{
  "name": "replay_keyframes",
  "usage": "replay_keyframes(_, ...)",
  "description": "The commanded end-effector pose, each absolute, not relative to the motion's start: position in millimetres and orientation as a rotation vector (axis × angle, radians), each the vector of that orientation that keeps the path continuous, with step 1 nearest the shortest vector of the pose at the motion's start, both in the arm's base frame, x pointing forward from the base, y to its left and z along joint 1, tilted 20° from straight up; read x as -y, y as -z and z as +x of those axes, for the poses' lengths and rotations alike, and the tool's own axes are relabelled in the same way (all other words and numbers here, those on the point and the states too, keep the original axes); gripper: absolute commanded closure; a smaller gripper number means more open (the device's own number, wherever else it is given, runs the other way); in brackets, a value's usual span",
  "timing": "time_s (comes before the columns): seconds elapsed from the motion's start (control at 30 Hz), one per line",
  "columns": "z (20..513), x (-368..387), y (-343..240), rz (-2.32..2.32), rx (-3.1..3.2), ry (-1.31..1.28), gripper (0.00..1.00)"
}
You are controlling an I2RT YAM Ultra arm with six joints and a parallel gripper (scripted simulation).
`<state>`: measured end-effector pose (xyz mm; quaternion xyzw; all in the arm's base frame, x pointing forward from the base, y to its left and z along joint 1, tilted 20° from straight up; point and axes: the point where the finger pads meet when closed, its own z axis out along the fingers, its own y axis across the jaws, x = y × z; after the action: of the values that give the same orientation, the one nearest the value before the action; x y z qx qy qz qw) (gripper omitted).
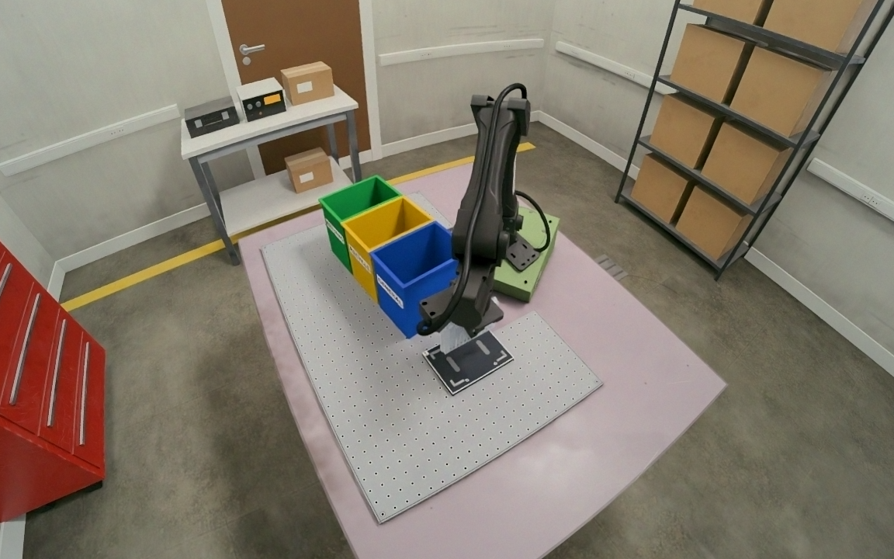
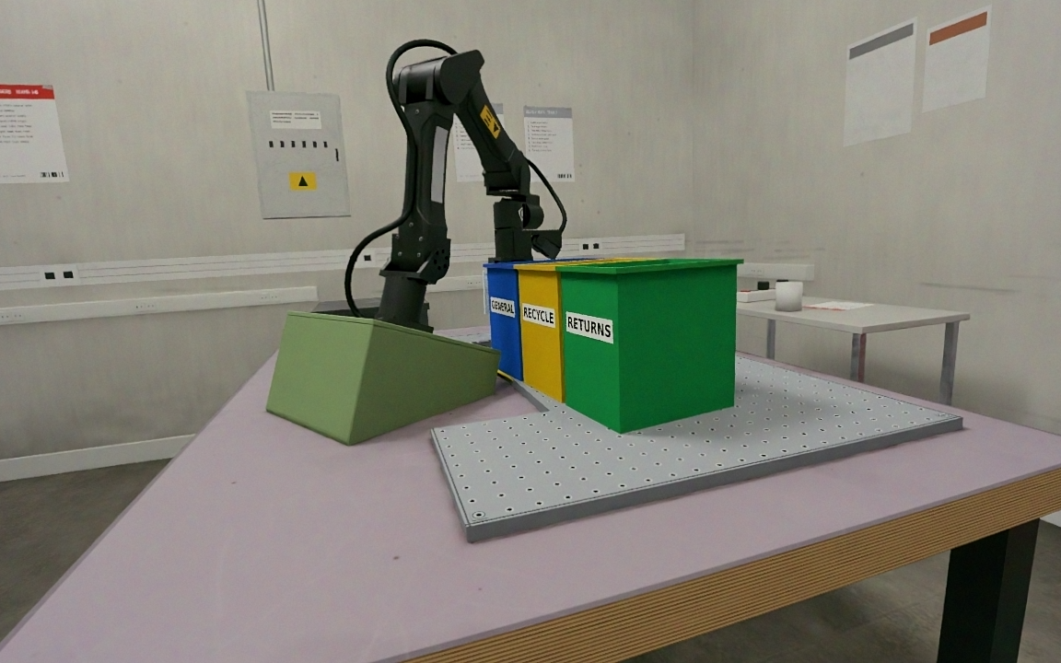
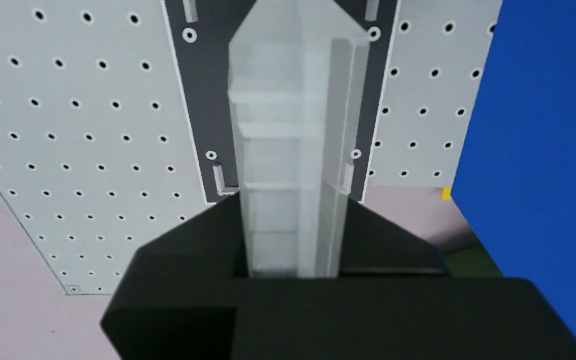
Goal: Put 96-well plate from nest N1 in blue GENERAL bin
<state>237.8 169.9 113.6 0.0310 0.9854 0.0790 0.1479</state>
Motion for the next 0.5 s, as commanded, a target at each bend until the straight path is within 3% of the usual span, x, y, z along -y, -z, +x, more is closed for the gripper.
replay_keyframes(0.0,239,-172,-140,0.091,-2.784,-0.263,1.00)
replay_keyframes(0.47,232,-168,-160,0.091,-2.785,-0.263,1.00)
